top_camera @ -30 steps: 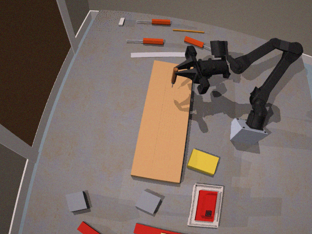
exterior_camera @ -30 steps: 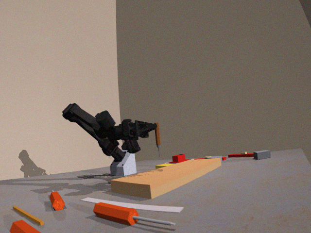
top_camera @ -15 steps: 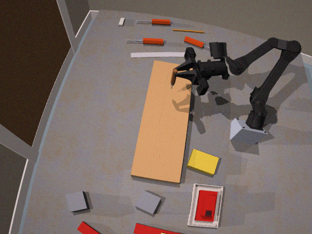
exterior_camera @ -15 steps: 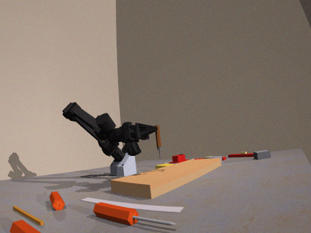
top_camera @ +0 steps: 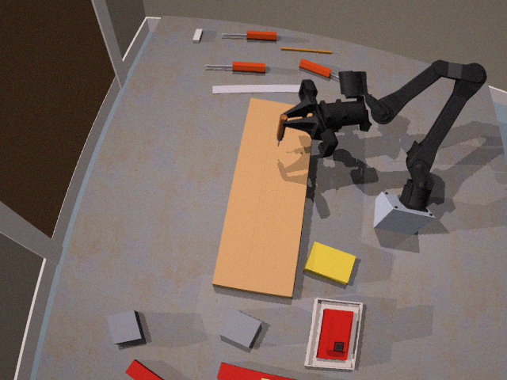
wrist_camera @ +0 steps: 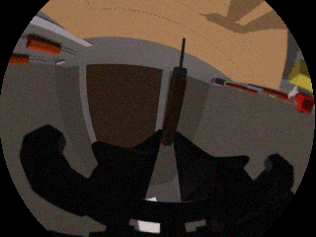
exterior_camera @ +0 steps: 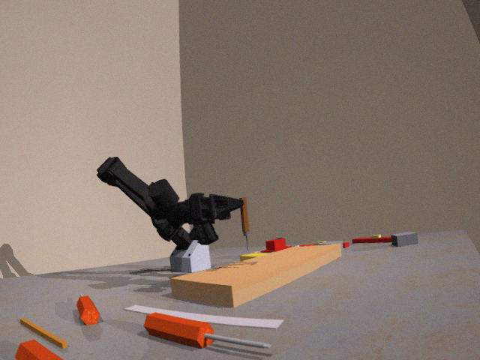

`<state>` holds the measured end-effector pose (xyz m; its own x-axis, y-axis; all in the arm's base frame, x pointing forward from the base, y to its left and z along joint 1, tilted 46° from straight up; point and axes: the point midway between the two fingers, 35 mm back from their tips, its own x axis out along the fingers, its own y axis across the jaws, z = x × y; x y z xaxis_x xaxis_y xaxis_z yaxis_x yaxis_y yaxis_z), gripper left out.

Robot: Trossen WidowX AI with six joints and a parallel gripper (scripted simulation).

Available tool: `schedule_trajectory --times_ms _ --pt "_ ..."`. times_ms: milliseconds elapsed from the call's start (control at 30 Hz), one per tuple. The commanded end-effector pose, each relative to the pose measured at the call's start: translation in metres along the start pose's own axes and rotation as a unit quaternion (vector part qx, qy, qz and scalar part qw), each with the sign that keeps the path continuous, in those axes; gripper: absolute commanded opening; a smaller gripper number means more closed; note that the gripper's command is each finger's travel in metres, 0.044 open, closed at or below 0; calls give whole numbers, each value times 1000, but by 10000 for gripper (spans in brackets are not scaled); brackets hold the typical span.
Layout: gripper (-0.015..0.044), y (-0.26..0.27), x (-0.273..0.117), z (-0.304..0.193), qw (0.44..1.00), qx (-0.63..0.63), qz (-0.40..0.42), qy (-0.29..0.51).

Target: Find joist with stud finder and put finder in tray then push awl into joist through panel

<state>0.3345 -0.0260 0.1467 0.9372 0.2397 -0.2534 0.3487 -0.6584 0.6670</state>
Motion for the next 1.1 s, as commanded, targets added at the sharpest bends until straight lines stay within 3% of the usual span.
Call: schedule_trajectory --times_ms 0,1067 --pt "0 -2 0 3 1000 -2 -4 3" --pt "0 -2 -1 31 1000 -2 -4 2"
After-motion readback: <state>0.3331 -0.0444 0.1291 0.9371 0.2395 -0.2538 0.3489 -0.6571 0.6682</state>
